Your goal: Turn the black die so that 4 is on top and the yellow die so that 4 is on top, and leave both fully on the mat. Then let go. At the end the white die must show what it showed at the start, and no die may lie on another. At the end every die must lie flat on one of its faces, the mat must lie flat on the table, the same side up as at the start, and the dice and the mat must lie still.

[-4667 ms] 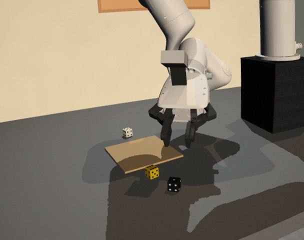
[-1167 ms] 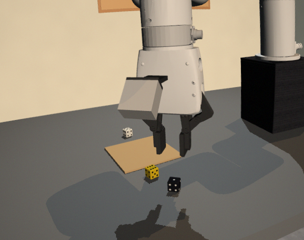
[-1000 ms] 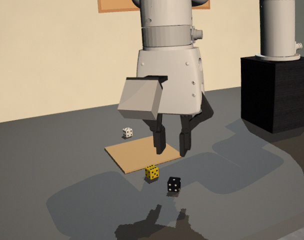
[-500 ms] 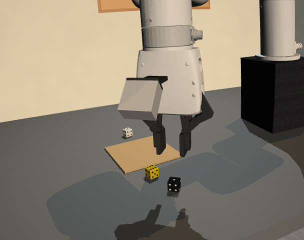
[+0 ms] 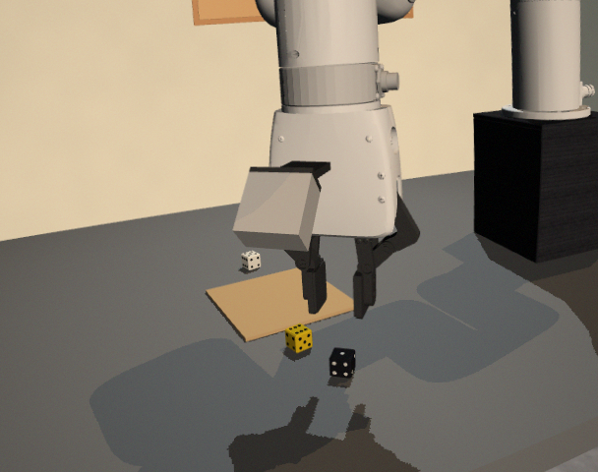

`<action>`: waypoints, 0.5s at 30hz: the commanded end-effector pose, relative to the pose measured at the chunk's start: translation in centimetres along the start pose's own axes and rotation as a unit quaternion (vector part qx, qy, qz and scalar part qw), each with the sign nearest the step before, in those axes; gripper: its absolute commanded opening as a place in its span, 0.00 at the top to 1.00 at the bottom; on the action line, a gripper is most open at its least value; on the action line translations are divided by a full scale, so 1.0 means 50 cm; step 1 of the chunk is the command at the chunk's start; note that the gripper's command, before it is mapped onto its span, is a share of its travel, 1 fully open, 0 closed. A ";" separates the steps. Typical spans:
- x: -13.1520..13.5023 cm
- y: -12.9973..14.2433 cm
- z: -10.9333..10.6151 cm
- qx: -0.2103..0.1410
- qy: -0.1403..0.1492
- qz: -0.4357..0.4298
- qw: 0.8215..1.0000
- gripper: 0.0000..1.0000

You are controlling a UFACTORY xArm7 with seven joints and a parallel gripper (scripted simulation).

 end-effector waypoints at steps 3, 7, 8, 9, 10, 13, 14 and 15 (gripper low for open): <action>0.002 -0.002 0.015 0.002 0.001 0.000 1.000 0.64; 0.002 -0.002 0.028 0.002 0.001 0.000 1.000 0.64; 0.002 -0.002 0.028 0.002 0.001 0.000 1.000 0.64; 0.002 -0.002 0.028 0.002 0.001 0.000 1.000 0.64; 0.002 -0.002 0.031 0.002 0.001 0.000 1.000 0.64; 0.002 -0.003 0.041 0.002 0.001 0.000 1.000 0.64; 0.002 -0.003 0.044 0.002 0.001 0.000 1.000 0.64; 0.002 -0.003 0.047 0.002 0.001 0.000 1.000 0.64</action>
Point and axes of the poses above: the point where the finger pads meet when closed, its own z axis out along the fingers, its own x axis across the jaws, y = z × x, the point moved 8 cm from there along -z, back along the fingers, and after that the axes turned 9 degrees about -z, right-handed, at the moved point
